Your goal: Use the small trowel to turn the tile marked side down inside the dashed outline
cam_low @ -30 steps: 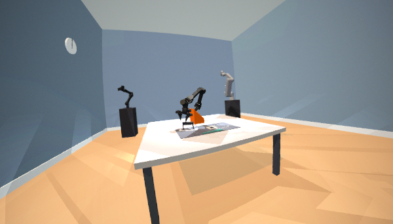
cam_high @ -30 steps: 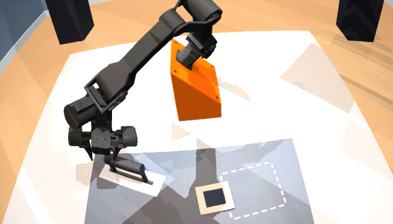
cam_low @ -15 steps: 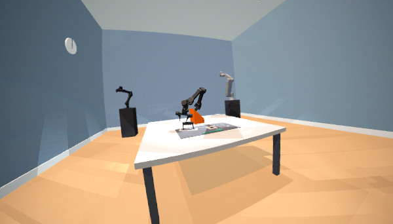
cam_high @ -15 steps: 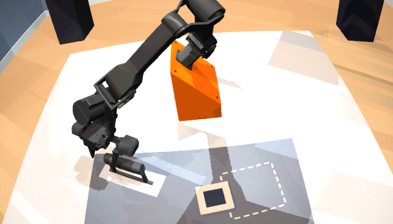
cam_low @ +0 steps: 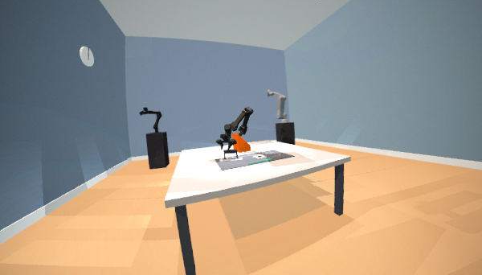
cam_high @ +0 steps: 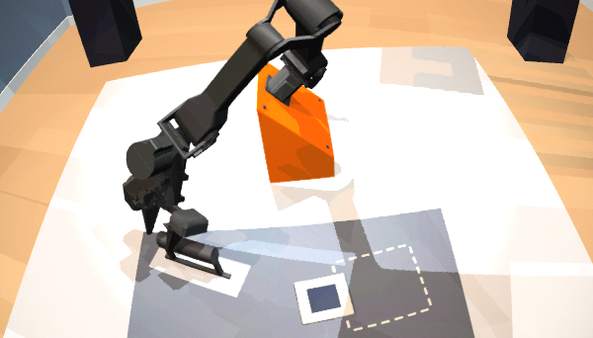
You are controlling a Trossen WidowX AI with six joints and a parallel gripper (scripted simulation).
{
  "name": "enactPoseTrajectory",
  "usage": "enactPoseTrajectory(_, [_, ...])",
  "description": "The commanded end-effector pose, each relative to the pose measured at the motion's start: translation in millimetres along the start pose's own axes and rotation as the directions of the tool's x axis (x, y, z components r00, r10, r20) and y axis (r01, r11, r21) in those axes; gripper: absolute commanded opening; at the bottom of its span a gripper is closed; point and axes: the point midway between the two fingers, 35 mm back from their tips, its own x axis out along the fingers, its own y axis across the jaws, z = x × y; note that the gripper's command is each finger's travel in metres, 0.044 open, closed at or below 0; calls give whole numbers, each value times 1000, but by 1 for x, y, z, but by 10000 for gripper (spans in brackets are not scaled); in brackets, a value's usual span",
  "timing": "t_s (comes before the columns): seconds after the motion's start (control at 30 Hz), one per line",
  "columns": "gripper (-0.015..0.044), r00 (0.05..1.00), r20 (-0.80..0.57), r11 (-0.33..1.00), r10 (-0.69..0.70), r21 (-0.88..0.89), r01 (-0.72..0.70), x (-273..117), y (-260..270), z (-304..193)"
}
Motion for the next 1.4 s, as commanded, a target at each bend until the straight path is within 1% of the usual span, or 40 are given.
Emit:
enactPoseTrajectory(0.0, [300,1000,17,992,14,122,-16,-1,0,-7])
enactPoseTrajectory(0.17, [300,998,48,957,30,286,-42,-2,1,-14])
enactPoseTrajectory(0.4, [300,994,90,867,56,490,-93,-4,5,-25])
enactPoseTrajectory(0.57, [300,988,122,774,94,615,-150,-7,11,-31])
enactPoseTrajectory(0.77, [300,977,157,631,143,746,-213,-12,20,-39])
enactPoseTrajectory(1.0, [300,960,193,433,203,861,-265,-21,31,-49])
enactPoseTrajectory(1.2, [300,942,218,253,253,925,-282,-30,40,-59])
enactPoseTrajectory(1.37, [300,940,221,232,259,931,-282,-32,42,-60])
